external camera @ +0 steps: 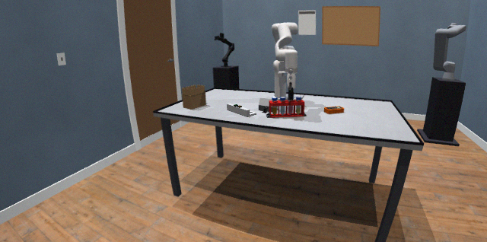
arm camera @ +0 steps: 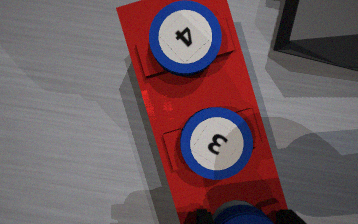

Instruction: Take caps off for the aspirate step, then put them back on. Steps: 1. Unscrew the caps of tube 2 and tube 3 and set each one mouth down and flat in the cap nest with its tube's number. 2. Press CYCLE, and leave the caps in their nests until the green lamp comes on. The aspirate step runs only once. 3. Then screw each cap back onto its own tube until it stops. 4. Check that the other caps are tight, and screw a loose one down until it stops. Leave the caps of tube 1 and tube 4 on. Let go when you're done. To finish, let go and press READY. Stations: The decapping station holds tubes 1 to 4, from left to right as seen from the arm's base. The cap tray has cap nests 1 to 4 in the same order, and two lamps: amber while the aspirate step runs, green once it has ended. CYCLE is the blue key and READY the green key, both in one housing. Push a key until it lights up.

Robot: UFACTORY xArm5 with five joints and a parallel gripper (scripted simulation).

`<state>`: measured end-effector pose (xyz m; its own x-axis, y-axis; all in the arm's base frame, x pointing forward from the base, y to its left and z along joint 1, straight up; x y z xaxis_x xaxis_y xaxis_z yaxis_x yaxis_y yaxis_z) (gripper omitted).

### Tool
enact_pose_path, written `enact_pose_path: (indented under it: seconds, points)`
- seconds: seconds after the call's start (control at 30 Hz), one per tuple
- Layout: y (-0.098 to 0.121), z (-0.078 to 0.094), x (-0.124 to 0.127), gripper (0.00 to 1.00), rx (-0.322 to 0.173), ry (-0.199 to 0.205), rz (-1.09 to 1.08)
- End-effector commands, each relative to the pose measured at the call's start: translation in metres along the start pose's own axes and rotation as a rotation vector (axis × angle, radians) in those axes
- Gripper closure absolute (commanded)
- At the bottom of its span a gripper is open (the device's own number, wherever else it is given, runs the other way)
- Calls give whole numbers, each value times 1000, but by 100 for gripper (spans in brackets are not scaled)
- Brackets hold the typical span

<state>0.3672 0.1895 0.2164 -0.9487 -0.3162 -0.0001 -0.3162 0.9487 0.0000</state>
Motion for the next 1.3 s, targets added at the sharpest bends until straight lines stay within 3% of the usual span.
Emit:
enact_pose_path:
  seconds: [0.0,0.6,0.9,0.93,1.27]
  points:
    - [0,-1,-1,100,0,-4,-254]
    - [0,-2,-1,100,1,-4,-1054]
    - [0,-2,-1,100,2,-4,-1075]
    - [0,-2,-1,54,2,-4,-1075]
    - [0,-2,-1,54,2,-4,-1075]
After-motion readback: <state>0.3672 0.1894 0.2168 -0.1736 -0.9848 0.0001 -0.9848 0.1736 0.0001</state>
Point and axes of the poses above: the point where the finger pads meet when closed, its own z axis out along the fingers, its own x axis across the jaws, y = z × x, the point moved 10 cm from there along -z, back along the fingers, and after that the axes turned 7 degrees about -z, right-handed, at the moved point
